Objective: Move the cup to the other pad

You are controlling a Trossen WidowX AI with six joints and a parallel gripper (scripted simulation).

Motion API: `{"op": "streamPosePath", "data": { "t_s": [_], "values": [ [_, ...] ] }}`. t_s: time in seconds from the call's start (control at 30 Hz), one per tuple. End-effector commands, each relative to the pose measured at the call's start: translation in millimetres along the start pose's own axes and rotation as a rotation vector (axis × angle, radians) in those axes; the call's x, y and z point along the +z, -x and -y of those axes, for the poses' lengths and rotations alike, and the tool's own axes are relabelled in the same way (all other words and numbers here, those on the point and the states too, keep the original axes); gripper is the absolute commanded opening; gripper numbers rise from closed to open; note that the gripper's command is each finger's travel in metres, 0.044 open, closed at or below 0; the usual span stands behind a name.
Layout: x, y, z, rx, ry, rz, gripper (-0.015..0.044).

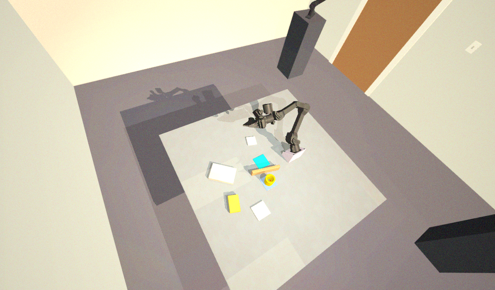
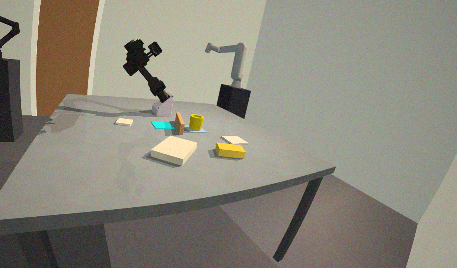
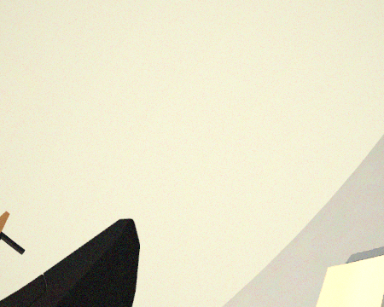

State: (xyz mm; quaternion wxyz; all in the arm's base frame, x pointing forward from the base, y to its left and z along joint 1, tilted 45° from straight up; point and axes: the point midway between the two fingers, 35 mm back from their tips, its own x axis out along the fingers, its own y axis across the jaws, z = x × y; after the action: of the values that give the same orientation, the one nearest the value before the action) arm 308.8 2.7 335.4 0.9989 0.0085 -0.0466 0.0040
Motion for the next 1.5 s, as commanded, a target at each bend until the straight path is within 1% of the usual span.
{"op": "streamPosePath", "data": {
  "t_s": [0.0, 0.07, 0.17, 0.27, 0.43, 0.6, 0.77, 0.93, 0.97, 1.03, 1.47],
  "values": [
    [-2.6, -1.6, -0.7, 0.001, 0.004, -0.012, 0.0374],
    [-24.2, -13.1, -6.9, 0.007, 0.037, -0.111, 0.0321],
    [-75.7, -31.5, -23.5, 0.036, 0.134, -0.337, 0.0242],
    [-127.6, -38.6, -41.7, 0.082, 0.258, -0.558, 0.0166],
    [-206.3, -31.0, -63.8, 0.172, 0.520, -0.903, 0.0166],
    [-271.3, -5.2, -77.8, 0.300, 0.838, -1.219, 0.0166],
    [-319.6, 29.0, -85.1, 0.469, 1.201, -1.500, 0.0166],
    [-351.4, 62.8, -86.7, 0.671, 1.603, -1.740, 0.0166],
    [-355.3, 67.8, -86.6, 0.707, 1.673, -1.776, 0.0166],
    [-360.5, 71.7, -89.3, 0.733, 1.723, -1.801, 0.0166],
    [-365.4, 71.9, -85.9, 0.737, 1.729, -1.804, 0.0166]
  ]
}}
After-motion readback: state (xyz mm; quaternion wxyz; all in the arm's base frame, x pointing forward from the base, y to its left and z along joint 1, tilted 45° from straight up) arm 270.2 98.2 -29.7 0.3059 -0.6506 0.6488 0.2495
